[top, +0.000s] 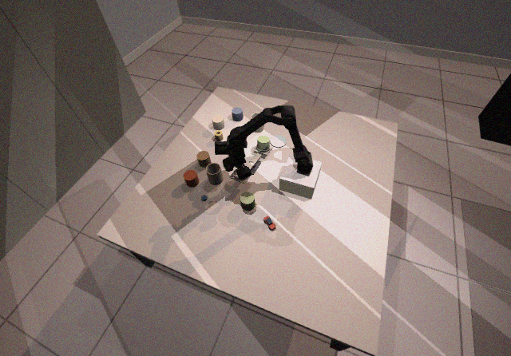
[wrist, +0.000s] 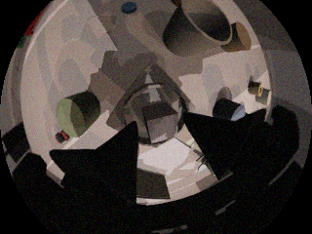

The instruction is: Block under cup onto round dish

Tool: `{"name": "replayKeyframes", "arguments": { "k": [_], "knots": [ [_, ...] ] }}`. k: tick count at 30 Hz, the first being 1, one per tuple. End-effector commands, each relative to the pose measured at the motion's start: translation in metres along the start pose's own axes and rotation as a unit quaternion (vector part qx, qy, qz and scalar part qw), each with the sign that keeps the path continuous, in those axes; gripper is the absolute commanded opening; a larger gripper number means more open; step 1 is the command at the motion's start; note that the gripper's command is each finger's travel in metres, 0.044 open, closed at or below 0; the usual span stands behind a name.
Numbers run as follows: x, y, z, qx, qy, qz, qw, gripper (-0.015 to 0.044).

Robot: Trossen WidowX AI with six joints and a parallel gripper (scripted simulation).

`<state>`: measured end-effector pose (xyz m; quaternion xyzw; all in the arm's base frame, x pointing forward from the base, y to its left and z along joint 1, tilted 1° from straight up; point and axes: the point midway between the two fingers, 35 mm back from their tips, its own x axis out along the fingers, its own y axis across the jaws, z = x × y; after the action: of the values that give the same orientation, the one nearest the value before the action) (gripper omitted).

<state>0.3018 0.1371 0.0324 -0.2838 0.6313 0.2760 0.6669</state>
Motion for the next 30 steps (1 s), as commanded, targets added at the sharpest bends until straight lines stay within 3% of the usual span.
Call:
{"name": "replayKeyframes", "arguments": {
  "k": [1, 4, 11, 15, 30],
  "knots": [
    [0.007, 0.001, -0.002, 0.002, 0.005, 0.004, 1.000, 0.0234],
    [0.007, 0.001, -0.002, 0.002, 0.005, 0.004, 1.000, 0.0155],
    [0.007, 0.001, -0.002, 0.002, 0.005, 0.004, 1.000, 0.0108],
    [-0.002, 0.001, 0.000, 0.002, 0.005, 0.004, 1.000, 0.0003],
    [-0.088, 0.000, 0.000, 0.002, 0.005, 0.004, 1.000, 0.0000]
  ]
}}
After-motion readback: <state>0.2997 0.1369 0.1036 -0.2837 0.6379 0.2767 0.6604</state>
